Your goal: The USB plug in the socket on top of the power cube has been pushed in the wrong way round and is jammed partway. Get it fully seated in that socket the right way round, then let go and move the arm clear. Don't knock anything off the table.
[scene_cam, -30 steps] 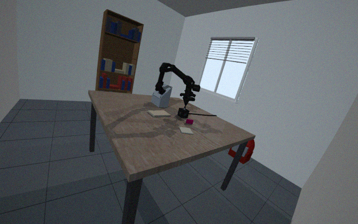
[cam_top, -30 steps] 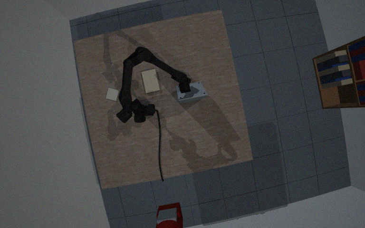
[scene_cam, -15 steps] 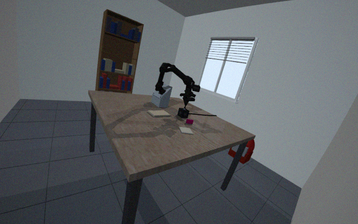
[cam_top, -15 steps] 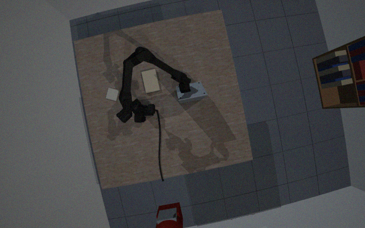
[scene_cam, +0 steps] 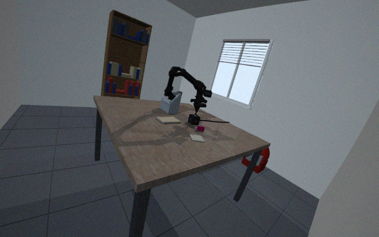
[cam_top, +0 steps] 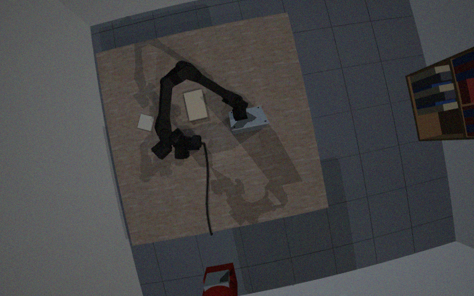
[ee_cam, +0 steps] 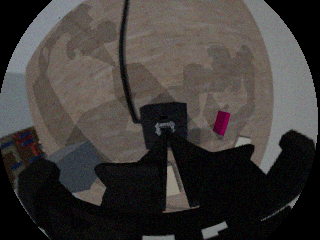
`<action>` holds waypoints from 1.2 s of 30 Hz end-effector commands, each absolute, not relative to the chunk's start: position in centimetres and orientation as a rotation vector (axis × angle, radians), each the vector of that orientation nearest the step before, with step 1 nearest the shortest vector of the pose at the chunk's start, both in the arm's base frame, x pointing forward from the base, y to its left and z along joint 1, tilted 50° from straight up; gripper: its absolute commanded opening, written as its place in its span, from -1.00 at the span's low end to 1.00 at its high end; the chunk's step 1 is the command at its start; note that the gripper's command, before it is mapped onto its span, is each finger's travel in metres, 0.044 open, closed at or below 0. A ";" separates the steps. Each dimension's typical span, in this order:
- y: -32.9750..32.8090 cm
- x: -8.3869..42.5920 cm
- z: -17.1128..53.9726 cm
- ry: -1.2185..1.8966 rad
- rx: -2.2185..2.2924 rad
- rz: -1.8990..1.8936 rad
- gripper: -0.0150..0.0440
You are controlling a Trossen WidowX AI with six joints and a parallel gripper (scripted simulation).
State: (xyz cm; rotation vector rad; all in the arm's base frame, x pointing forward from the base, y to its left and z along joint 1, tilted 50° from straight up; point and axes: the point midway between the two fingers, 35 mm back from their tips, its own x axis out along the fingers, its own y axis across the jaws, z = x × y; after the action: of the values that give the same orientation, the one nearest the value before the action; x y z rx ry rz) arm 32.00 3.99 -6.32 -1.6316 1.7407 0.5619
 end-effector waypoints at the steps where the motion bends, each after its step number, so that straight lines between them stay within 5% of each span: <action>1: 3.9 32.0 -6.4 1.741 -1.636 0.565 -0.49; 36: 3.6 32.0 -6.7 1.741 -1.636 0.565 -0.49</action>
State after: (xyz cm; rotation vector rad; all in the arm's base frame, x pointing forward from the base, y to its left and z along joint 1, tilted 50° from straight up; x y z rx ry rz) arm 31.98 3.68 -6.62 -1.6297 1.7410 0.5637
